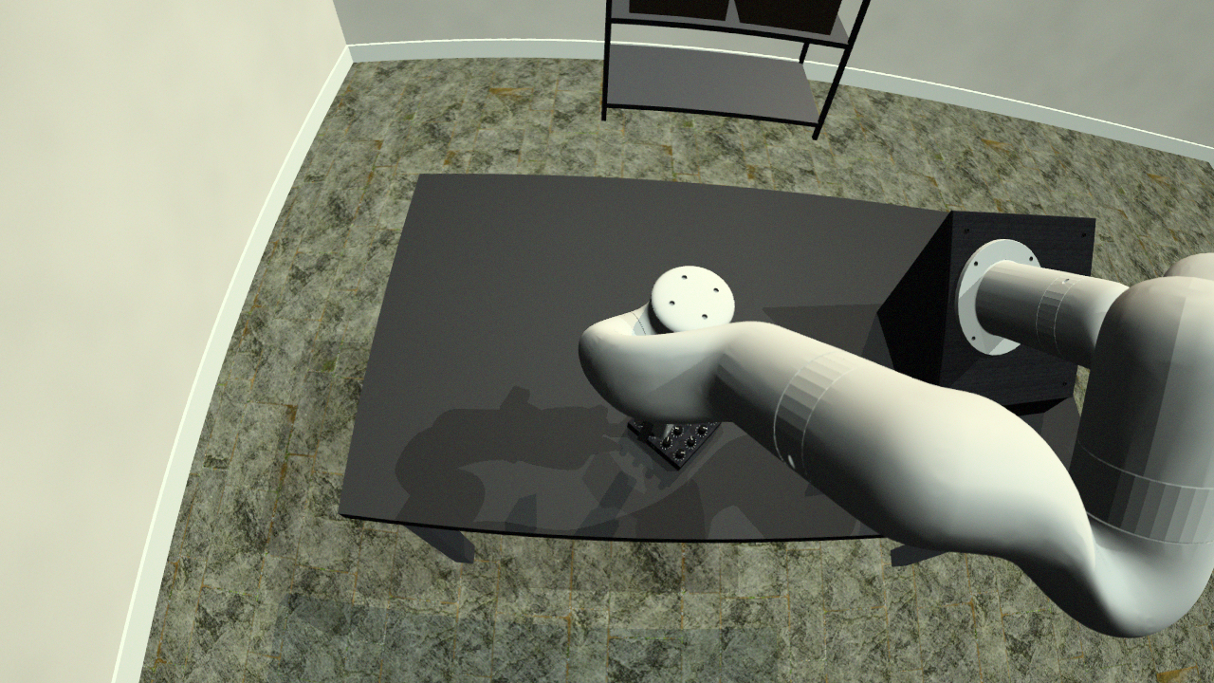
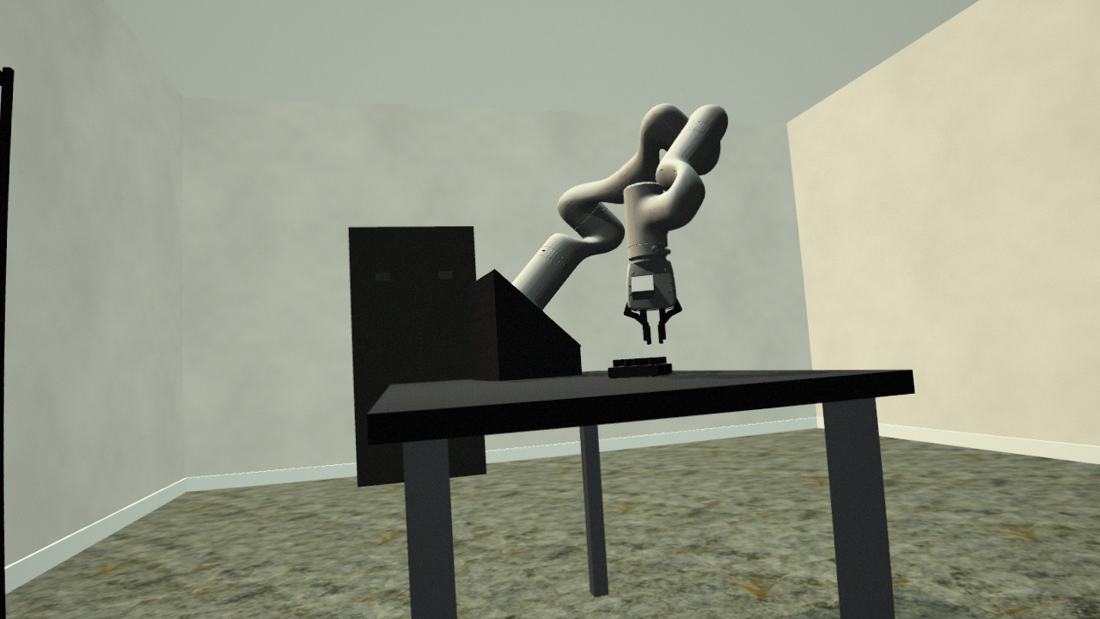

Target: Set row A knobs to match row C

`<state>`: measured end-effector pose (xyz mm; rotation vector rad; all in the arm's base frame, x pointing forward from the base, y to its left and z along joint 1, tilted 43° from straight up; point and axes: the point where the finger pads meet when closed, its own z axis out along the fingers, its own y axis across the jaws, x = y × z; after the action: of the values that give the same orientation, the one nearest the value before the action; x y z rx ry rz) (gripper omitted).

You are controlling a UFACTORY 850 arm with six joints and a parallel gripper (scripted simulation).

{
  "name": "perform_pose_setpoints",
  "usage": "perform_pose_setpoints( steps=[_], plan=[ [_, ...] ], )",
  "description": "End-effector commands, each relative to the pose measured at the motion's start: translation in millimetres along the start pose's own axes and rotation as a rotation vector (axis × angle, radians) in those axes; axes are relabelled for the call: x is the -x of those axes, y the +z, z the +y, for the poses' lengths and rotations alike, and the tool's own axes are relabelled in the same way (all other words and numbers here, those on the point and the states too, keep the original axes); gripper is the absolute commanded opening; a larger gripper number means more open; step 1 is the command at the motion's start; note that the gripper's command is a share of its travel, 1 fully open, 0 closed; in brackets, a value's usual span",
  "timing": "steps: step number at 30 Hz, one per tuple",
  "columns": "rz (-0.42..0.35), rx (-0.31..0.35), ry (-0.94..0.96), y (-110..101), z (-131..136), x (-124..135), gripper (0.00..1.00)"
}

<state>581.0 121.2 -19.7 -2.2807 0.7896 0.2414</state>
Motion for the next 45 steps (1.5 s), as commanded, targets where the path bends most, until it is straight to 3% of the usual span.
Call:
perform_pose_setpoints(
  steps=[1,4,5,15,30,45],
  plan=[
    [0.002,-0.001,0.000,-0.8,-0.6,-0.7,0.19],
    [0.002,-0.001,0.000,-0.8,-0.6,-0.7,0.19],
    [0.002,-0.001,0.000,-0.9,-0.6,-0.7,1.00],
    [0.002,-0.001,-0.001,-19.7,-0.6,-0.7,1.00],
    [0.002,-0.001,-0.001,-107.8,-0.5,-0.7,1.00],
    [0.002,-0.001,-0.001,-114.4,-0.5,-0.7,1.00]
  ],
)
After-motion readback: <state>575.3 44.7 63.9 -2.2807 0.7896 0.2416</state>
